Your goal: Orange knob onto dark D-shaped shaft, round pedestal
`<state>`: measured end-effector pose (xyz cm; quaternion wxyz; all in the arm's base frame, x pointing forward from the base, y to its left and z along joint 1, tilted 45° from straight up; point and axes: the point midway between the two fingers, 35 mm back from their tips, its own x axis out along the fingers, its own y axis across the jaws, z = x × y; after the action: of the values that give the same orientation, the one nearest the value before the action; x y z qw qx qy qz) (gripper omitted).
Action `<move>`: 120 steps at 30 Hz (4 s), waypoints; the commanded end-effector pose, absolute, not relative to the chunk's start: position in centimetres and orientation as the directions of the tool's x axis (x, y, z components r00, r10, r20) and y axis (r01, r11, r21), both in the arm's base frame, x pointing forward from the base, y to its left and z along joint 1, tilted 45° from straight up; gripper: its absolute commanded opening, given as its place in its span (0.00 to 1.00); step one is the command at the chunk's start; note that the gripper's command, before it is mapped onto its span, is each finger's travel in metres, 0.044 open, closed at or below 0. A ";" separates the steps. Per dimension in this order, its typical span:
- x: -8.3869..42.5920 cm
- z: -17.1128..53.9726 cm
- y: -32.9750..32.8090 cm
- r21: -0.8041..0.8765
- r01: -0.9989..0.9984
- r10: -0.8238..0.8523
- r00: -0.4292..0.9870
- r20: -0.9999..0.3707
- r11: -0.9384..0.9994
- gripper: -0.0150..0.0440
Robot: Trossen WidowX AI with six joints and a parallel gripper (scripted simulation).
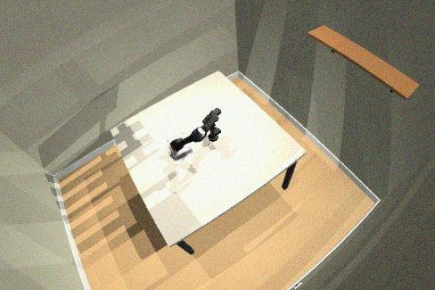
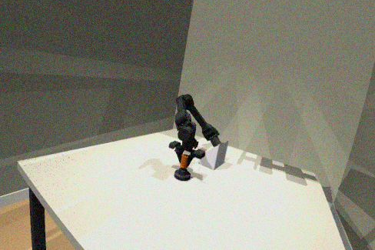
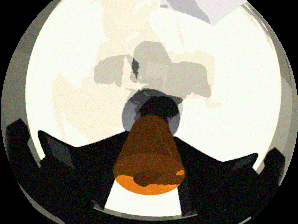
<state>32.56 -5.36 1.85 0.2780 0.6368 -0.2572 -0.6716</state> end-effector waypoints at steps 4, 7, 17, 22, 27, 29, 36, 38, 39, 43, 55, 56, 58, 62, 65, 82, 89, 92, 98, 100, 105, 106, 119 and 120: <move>32.7 2.1 -5.1 0.699 0.050 -0.701 -0.031 -0.713 -0.713 0.25; 32.7 2.2 -5.0 0.700 0.023 -0.701 -0.031 -0.713 -0.713 0.25; 32.8 2.1 -5.0 0.611 -0.518 -0.701 -0.031 -0.713 -0.599 0.25; 32.7 2.0 -5.1 0.456 -0.779 -0.701 -0.031 -0.713 -0.430 0.25; 32.6 2.0 -5.2 0.247 -0.946 -0.701 -0.031 -0.713 -0.209 0.25; 32.6 2.0 -5.3 0.153 -0.982 -0.701 -0.031 -0.713 -0.112 0.25; 32.6 2.1 -5.2 -0.157 -0.967 -0.701 -0.031 -0.713 0.202 0.25; 32.6 2.1 -5.1 -0.245 -0.925 -0.701 -0.031 -0.713 0.290 0.25; 32.6 2.1 -5.1 -0.288 -0.898 -0.701 -0.031 -0.713 0.333 0.25; 32.7 2.2 -5.0 -0.449 -0.747 -0.701 -0.031 -0.713 0.490 0.25; 32.7 2.1 -4.8 -0.700 -0.036 -0.701 -0.031 -0.713 0.714 0.25; 32.7 2.1 -4.8 -0.701 0.022 -0.701 -0.031 -0.713 0.713 0.25; 32.6 2.1 -4.8 -0.698 0.123 -0.701 -0.031 -0.713 0.705 0.25; 32.5 2.1 -4.8 -0.695 0.159 -0.701 -0.031 -0.713 0.701 0.25; 32.4 2.0 -4.8 -0.696 0.159 -0.701 -0.031 -0.713 0.701 0.25; 32.7 2.1 -5.1 -0.696 0.159 -0.701 -0.031 -0.713 0.701 0.25; 32.6 2.1 -5.0 -0.696 0.159 -0.701 -0.031 -0.713 0.701 0.25; 32.5 2.1 -5.0 -0.696 0.159 -0.701 -0.031 -0.713 0.701 0.25; 32.5 1.9 -5.3 -0.696 0.159 -0.701 -0.031 -0.713 0.701 0.25; 32.5 1.8 -5.4 -0.696 0.159 -0.701 -0.031 -0.713 0.700 0.25; 32.5 1.6 -5.6 -0.696 0.161 -0.701 -0.031 -0.713 0.700 0.25; 32.5 1.5 -5.7 -0.696 0.163 -0.701 -0.031 -0.713 0.700 0.25; 32.4 0.8 -6.6 -0.693 0.176 -0.699 -0.036 -0.714 0.699 0.25; 32.4 0.8 -6.6 -0.693 0.176 -0.699 -0.036 -0.714 0.699 0.25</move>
<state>32.36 -6.66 0.73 0.6631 -0.2040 0.6401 -0.3300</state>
